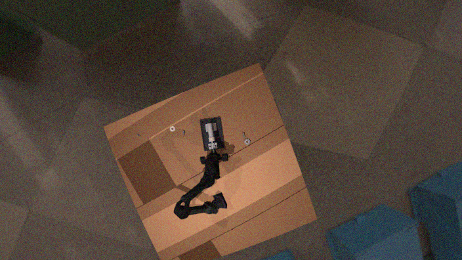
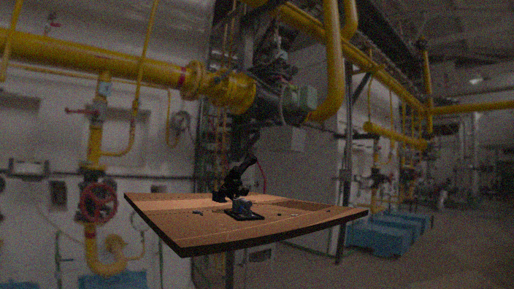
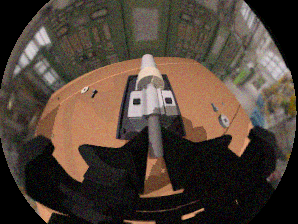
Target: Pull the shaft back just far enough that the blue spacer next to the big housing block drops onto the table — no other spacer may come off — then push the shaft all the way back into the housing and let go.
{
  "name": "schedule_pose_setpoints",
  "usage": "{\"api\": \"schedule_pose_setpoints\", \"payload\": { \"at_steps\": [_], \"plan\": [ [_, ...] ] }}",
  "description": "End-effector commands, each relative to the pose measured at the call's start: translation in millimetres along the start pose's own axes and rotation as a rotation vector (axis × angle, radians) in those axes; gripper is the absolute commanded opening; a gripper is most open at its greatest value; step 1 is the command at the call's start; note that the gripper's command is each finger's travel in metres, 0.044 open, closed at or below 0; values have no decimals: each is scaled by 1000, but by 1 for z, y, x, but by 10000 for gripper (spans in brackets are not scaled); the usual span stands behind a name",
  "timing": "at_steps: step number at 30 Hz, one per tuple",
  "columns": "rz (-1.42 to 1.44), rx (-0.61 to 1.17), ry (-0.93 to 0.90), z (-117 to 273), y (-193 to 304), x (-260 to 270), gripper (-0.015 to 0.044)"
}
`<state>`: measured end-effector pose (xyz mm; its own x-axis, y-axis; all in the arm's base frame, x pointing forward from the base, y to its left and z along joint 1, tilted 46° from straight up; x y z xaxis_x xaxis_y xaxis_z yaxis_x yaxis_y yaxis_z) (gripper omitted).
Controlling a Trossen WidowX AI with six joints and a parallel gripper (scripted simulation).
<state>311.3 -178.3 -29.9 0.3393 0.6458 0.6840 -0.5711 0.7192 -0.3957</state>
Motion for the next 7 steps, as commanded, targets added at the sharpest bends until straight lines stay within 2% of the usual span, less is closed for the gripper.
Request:
{"api": "schedule_pose_setpoints", "payload": {
  "at_steps": [1, 7],
  "plan": [
    [1, -1, 1, 0, 0, 0, 105],
    [1, -1, 1, 0, 0, 0, 262]
  ]
}}
Point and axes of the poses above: the point midway between the two fingers, 35 mm back from their tips, its own z axis back along the fingers, its own x axis across the jaws, y = z × x, the point moved 3 cm from there along z, back along the fingers, and after that the axes turned 2 degrees about z, right-handed, at the moved point
